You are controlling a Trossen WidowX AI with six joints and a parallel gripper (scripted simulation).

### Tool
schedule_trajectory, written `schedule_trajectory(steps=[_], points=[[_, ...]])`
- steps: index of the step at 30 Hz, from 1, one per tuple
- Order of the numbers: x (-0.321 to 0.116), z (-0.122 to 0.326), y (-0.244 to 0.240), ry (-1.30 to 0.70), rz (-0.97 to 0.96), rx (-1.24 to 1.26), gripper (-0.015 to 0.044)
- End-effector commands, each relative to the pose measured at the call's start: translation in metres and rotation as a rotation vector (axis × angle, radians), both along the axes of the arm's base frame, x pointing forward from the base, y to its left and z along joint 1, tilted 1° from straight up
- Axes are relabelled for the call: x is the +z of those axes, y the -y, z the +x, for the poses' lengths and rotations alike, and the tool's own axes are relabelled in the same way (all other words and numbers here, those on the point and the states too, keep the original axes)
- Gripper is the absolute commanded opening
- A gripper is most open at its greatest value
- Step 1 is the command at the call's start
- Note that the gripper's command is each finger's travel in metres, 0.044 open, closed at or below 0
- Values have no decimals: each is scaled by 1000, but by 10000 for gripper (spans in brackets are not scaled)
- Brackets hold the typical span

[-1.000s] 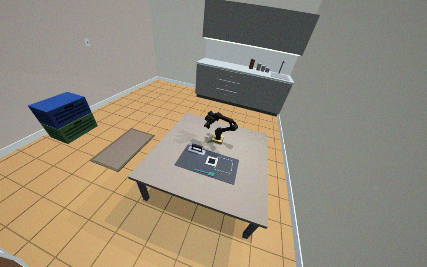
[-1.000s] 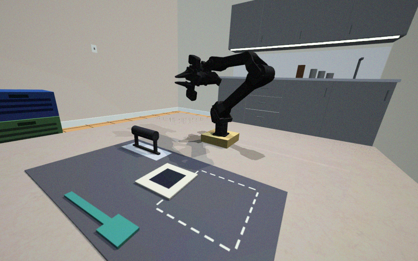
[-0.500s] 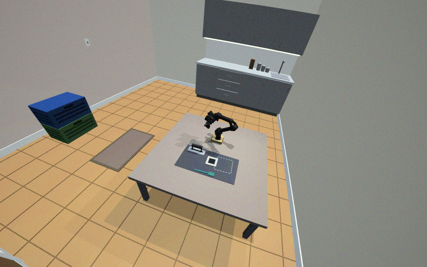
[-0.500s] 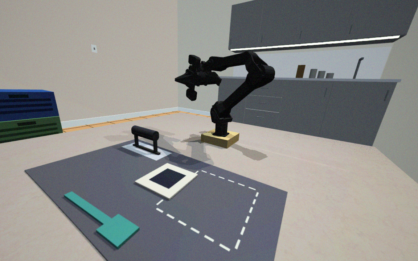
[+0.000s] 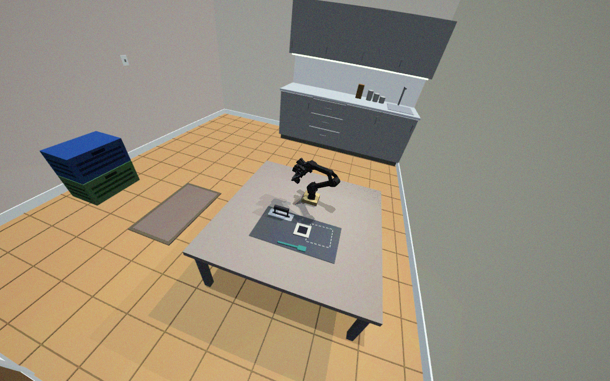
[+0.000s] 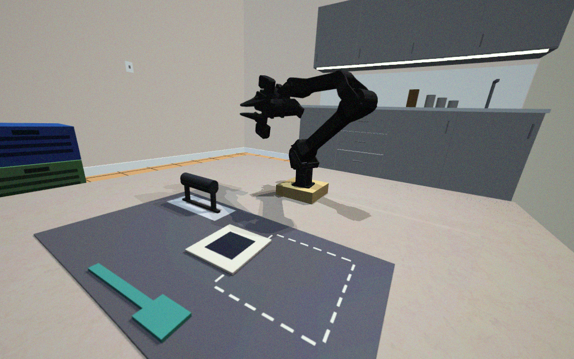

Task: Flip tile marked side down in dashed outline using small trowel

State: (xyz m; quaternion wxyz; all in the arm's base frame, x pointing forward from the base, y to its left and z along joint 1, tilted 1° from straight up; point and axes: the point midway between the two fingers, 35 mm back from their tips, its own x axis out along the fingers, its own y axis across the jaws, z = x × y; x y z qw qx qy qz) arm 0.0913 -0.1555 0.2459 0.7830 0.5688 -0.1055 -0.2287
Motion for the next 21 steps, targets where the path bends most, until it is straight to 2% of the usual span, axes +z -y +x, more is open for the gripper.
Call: schedule_trajectory(steps=[1,4,21], points=[[-2,2,3,-17,44,11,205],[-6,6,9,-55,134,39,270],[-41,41,43,-400,564,152,270]])
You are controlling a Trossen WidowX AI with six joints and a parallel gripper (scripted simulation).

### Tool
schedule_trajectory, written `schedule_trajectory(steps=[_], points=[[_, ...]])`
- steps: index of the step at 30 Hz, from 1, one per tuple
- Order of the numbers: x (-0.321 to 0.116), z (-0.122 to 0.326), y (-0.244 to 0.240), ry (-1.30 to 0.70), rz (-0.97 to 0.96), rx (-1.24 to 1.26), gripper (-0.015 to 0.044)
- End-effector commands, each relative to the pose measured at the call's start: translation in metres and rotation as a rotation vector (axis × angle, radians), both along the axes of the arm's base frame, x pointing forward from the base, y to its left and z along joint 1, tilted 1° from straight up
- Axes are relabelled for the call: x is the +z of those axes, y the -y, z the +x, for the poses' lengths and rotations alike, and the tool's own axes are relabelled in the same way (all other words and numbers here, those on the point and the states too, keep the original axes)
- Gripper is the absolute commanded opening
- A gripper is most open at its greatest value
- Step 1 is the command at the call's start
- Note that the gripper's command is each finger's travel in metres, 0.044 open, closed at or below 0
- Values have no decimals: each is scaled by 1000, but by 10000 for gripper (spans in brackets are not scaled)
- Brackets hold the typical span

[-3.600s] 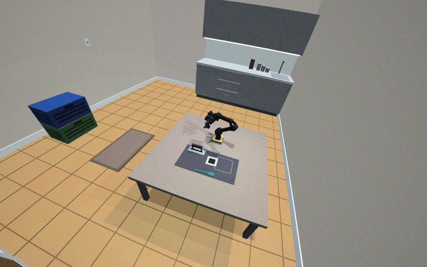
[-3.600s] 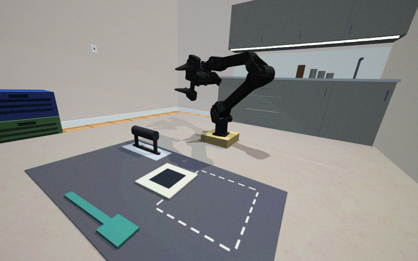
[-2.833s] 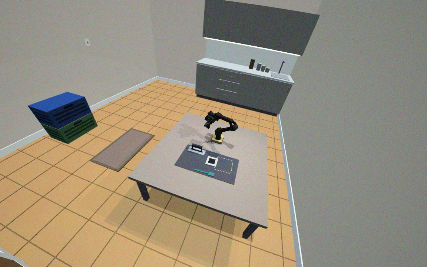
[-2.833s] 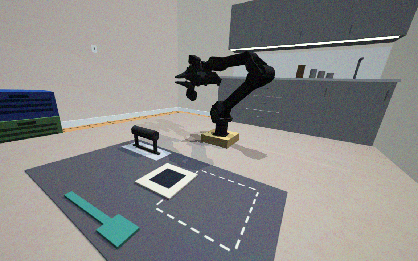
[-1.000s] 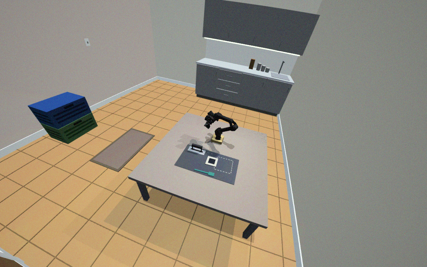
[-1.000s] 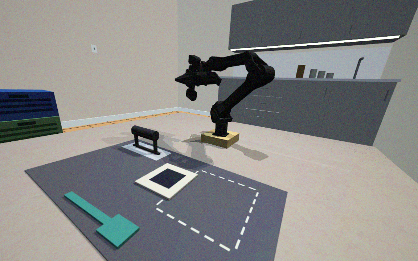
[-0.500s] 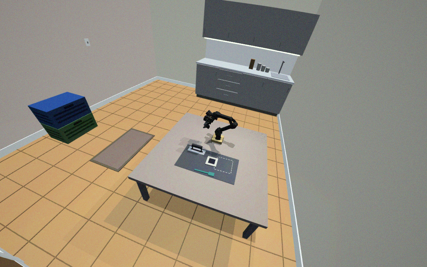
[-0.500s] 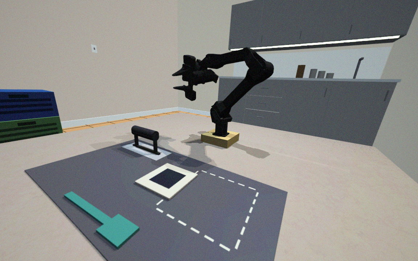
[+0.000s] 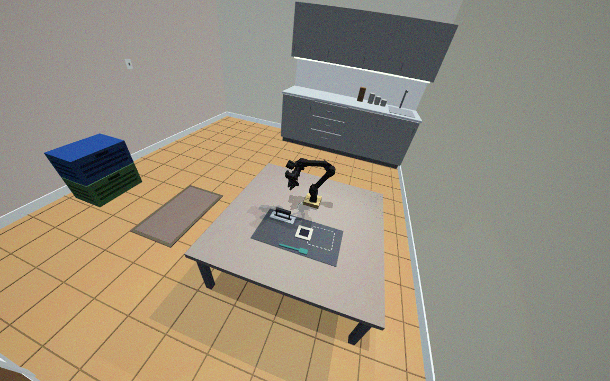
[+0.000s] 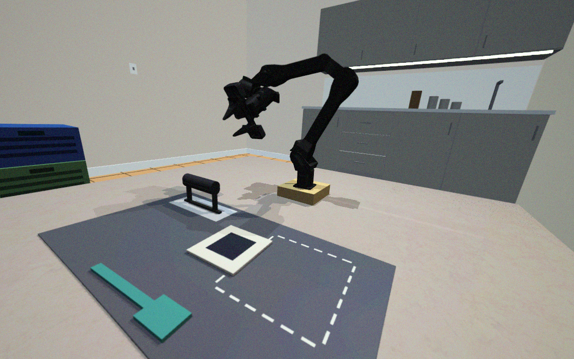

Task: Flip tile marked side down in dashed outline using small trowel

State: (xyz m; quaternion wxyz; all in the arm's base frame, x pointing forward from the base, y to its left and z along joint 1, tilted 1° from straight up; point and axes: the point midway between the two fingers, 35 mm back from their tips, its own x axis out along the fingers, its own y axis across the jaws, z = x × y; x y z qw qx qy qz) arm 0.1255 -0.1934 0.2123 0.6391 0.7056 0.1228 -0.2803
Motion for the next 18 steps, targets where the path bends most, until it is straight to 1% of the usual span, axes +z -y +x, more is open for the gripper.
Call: schedule_trajectory(steps=[1,10,18], points=[[-10,10,7,-100,78,23,270],[-36,40,20,-369,198,81,270],[-62,75,27,-633,217,116,270]])
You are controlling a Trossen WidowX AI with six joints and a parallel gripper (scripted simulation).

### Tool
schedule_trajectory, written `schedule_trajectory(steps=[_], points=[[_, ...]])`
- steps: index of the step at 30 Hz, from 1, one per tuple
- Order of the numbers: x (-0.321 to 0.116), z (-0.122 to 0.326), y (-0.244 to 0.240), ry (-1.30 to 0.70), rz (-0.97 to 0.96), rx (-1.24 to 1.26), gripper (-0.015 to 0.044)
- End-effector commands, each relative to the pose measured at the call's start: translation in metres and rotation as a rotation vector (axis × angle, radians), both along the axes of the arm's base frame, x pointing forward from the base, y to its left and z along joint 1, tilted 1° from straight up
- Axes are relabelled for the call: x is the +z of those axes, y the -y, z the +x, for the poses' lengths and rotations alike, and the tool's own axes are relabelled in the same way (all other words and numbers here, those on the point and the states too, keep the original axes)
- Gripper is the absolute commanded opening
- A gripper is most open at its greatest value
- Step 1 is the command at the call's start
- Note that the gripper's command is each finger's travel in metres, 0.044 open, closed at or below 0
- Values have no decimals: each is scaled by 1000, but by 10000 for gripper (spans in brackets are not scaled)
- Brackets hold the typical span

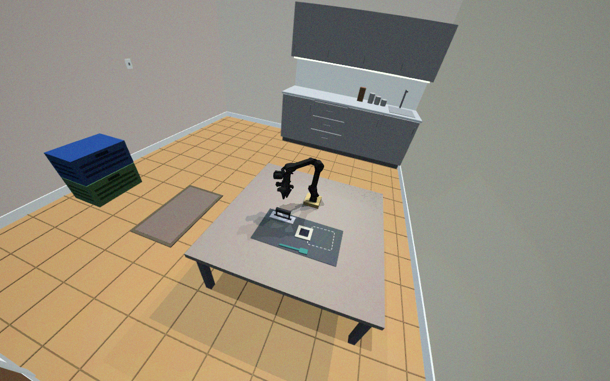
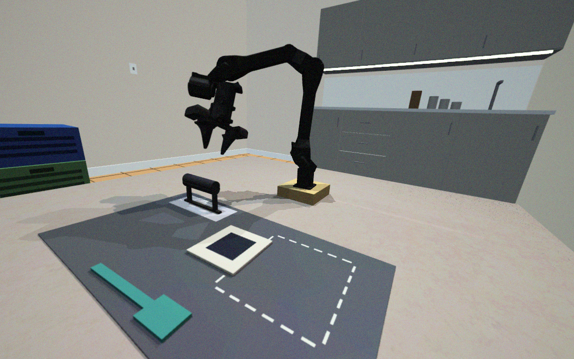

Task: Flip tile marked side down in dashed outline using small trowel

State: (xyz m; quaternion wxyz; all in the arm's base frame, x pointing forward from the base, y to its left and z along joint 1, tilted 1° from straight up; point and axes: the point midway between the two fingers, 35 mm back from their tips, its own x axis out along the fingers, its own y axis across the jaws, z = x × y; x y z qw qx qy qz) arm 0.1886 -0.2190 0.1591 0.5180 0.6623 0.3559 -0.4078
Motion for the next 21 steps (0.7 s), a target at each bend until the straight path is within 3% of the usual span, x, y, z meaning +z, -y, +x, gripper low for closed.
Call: schedule_trajectory(steps=[1,10,21], points=[[-12,17,2,-124,-6,24,270],[-39,65,-1,-391,-103,94,270],[-47,70,-1,-409,-114,100,270]])
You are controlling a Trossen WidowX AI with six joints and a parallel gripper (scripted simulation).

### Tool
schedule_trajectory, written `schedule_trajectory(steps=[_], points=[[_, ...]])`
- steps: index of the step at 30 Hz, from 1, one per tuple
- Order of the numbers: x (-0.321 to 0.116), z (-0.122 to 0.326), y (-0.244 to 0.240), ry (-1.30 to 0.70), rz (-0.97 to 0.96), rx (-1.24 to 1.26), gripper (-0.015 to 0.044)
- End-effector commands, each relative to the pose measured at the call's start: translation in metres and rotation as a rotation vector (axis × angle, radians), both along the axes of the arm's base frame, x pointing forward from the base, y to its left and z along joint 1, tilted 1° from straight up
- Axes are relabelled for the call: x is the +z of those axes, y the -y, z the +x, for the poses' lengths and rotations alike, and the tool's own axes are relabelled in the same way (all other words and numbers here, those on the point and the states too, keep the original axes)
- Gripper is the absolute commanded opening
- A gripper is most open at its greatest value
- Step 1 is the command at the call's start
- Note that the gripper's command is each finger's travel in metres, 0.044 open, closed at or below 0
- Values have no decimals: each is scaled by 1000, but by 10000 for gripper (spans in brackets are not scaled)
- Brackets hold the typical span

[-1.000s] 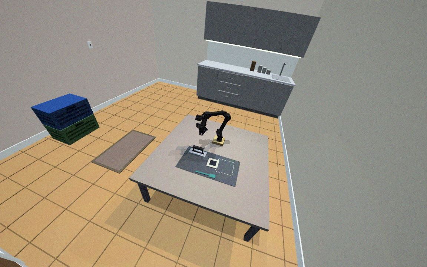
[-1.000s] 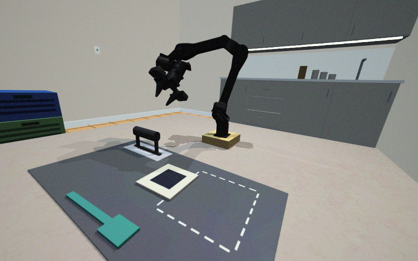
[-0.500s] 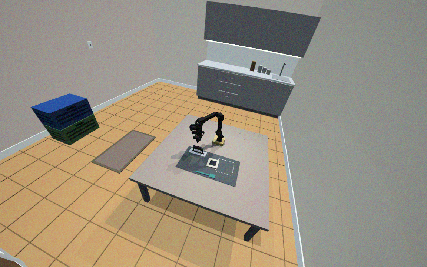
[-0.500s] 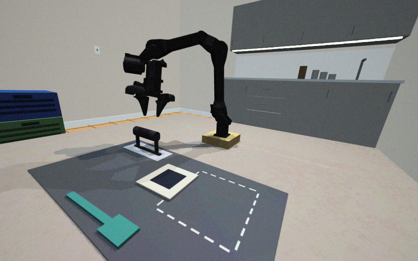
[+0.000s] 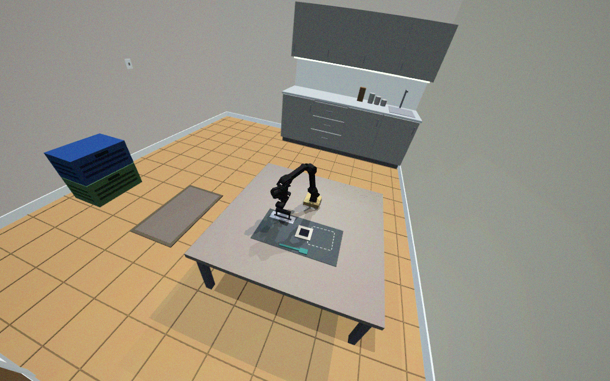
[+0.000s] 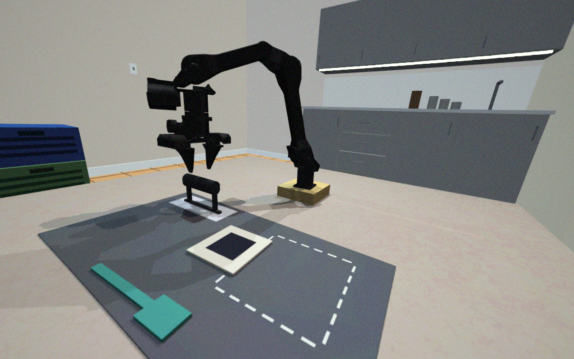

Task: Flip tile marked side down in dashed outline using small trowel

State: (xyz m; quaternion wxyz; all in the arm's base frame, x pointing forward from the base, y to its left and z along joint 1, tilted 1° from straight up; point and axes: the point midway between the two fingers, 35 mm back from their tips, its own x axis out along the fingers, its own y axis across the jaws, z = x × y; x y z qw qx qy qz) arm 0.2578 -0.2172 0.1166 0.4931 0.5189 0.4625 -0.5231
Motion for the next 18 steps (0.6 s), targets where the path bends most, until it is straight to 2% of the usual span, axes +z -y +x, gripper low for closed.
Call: schedule_trajectory(steps=[1,18], points=[[-6,1,1,-7,-4,-4,270],[-33,1,2,-6,-3,-5,270]])
